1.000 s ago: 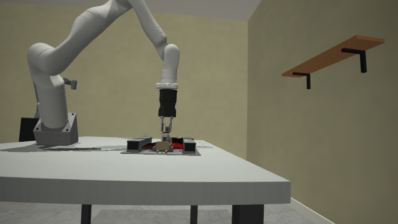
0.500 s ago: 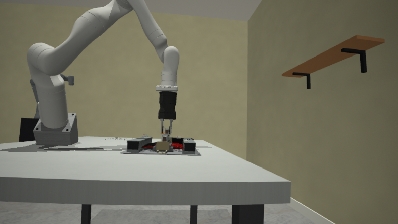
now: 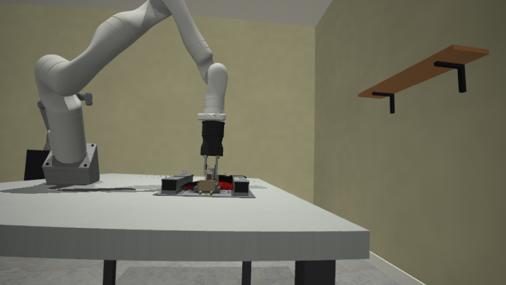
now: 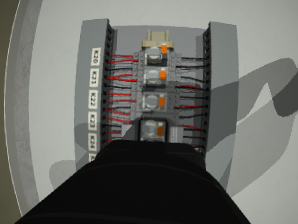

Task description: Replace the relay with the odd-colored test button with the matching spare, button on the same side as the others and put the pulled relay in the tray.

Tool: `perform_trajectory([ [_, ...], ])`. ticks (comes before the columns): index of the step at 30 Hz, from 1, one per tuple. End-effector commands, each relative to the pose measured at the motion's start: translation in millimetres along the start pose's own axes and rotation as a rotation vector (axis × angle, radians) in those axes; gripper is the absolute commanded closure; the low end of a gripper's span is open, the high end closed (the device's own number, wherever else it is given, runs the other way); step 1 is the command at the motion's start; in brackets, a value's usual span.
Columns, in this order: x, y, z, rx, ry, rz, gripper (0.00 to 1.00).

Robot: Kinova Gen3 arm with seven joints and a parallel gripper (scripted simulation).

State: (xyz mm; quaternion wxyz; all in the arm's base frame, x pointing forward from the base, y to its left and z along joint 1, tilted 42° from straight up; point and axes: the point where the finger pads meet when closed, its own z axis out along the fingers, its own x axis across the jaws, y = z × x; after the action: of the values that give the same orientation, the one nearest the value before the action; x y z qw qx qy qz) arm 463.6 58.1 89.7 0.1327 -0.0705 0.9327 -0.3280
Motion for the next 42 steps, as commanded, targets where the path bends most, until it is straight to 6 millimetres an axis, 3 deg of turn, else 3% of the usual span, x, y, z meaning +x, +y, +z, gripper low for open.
perform_trajectory([
  [1,-0.5,0.3,-0.3,-0.001,-0.002,0.0,1.0],
  [42,0.2,-1.2,0.9,0.001,0.001,0.001,1.0],
])
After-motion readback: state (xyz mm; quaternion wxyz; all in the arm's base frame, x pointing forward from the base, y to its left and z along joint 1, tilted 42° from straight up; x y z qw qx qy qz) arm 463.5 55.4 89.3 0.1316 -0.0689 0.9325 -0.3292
